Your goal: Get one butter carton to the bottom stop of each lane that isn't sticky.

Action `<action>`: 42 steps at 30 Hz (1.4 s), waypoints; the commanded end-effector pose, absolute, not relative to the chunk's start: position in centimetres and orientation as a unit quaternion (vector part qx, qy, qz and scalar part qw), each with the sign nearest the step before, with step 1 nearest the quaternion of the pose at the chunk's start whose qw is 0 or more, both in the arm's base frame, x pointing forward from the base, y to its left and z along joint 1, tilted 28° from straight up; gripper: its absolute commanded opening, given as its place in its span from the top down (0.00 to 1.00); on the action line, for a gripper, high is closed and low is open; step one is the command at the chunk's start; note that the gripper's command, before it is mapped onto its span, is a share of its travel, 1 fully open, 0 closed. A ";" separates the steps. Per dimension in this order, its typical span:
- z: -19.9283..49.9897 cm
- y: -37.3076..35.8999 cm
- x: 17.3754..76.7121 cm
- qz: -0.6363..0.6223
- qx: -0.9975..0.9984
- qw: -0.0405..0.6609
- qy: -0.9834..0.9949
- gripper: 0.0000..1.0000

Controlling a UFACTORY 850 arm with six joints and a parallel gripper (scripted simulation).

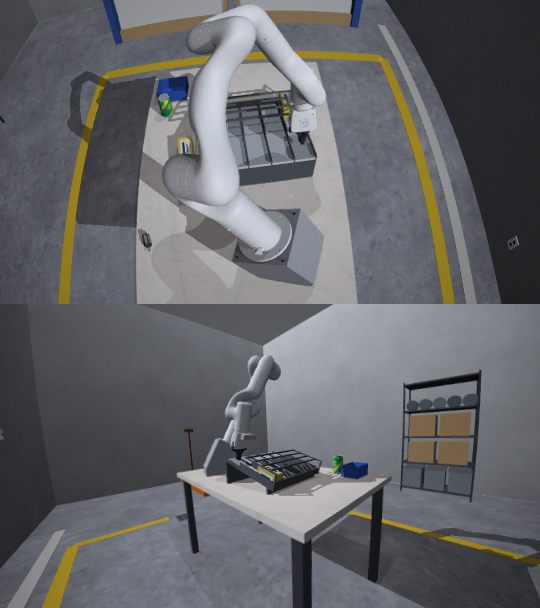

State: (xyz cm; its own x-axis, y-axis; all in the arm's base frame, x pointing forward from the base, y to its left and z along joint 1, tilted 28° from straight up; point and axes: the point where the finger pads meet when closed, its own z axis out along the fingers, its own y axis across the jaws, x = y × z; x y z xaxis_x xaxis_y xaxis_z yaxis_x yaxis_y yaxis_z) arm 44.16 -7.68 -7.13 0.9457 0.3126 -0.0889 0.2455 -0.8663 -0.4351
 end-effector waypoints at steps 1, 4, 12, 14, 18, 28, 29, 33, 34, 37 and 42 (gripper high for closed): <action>-7.1 -7.7 44.2 0.078 -0.963 0.214 -0.145 1.00; -7.1 -7.7 44.2 0.078 -0.963 0.214 -0.145 1.00; -7.1 -7.7 44.2 0.078 -0.963 0.214 -0.145 1.00; -7.1 -7.7 44.2 0.078 -0.963 0.214 -0.145 1.00; -7.1 -7.7 44.2 0.078 -0.963 0.214 -0.145 1.00; -7.1 -7.7 44.2 0.078 -0.963 0.214 -0.145 0.00; -7.1 -7.7 44.2 0.078 -0.963 0.214 -0.145 0.00; -7.1 -7.7 44.2 0.078 -0.963 0.214 -0.145 0.00; -7.1 -7.7 44.2 0.078 -0.963 0.214 -0.145 0.00; -7.1 -7.7 44.2 0.078 -0.963 0.214 -0.145 0.00; -7.1 -7.7 44.2 0.078 -0.963 0.214 -0.145 0.00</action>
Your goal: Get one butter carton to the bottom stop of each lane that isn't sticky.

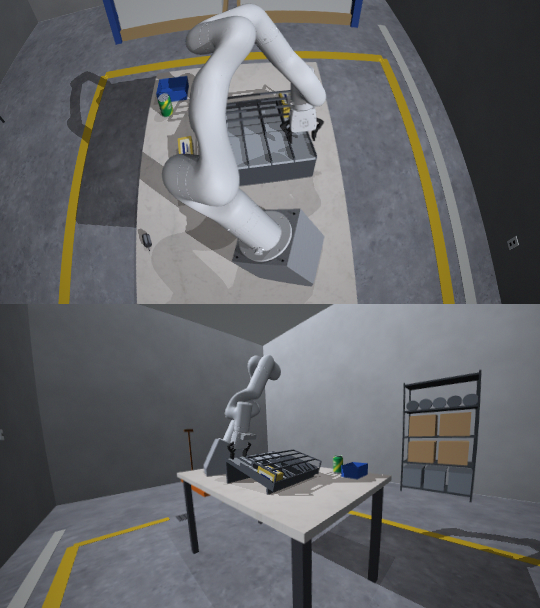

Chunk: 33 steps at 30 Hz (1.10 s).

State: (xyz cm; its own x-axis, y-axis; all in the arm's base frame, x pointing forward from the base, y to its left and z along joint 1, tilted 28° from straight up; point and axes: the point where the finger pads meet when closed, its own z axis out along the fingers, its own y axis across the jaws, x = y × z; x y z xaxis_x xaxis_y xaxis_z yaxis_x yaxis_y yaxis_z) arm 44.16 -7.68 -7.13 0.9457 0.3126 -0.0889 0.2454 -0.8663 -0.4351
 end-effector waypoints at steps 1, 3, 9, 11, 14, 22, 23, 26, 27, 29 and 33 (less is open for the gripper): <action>-7.1 -7.7 44.2 0.078 -0.963 0.214 -0.145 0.00; -7.1 -7.7 44.2 0.078 -0.963 0.214 -0.145 0.00; -7.1 -7.7 44.2 0.078 -0.963 0.214 -0.145 0.00; -7.1 -7.7 44.2 0.078 -0.963 0.214 -0.145 0.00; -7.1 -7.7 44.2 0.078 -0.963 0.214 -0.145 0.00; -7.1 -7.7 44.2 0.078 -0.963 0.214 -0.145 0.00; -7.1 -7.7 44.2 0.078 -0.963 0.214 -0.145 0.00; -7.1 -7.7 44.2 0.078 -0.963 0.214 -0.145 0.00; -7.1 -7.7 44.2 0.078 -0.963 0.214 -0.145 0.00; -7.1 -7.7 44.2 0.078 -0.963 0.214 -0.145 0.00; -4.6 -8.8 44.8 0.078 -0.963 0.214 -0.145 0.00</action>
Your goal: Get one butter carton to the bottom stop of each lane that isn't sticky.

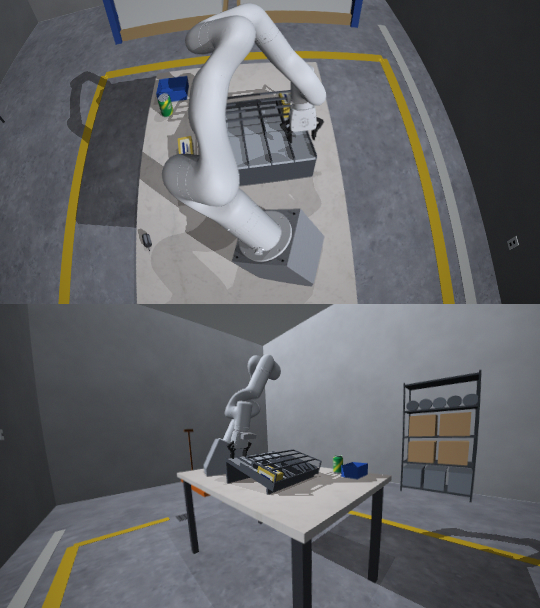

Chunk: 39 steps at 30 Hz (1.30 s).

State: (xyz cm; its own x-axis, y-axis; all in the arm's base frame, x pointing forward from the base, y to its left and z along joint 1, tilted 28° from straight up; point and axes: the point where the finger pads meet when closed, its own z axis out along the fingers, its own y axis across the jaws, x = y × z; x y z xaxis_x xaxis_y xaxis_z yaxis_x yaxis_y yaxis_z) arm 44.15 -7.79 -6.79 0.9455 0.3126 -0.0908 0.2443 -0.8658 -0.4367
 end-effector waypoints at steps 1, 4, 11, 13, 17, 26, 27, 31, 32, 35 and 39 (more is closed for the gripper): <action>-4.6 -8.8 44.8 0.078 -0.963 0.214 -0.145 0.00; -4.6 -8.8 44.8 0.078 -0.963 0.214 -0.145 0.00; -4.6 -8.8 44.8 0.078 -0.963 0.214 -0.145 0.00; -4.6 -8.8 44.8 0.078 -0.963 0.214 -0.145 0.00; 1.4 -11.8 44.8 -0.058 -0.964 0.233 -0.113 0.00; 4.2 -13.4 44.2 -0.063 -0.964 0.233 -0.112 0.00; 4.2 -13.4 44.2 -0.063 -0.964 0.233 -0.112 0.00; 4.2 -13.4 44.2 -0.063 -0.964 0.233 -0.112 0.00; 3.3 -13.1 44.4 -0.045 -0.966 0.228 -0.113 0.10; 3.3 -13.1 44.4 -0.045 -0.966 0.228 -0.113 0.10; 3.3 -13.1 44.4 -0.045 -0.966 0.228 -0.113 0.10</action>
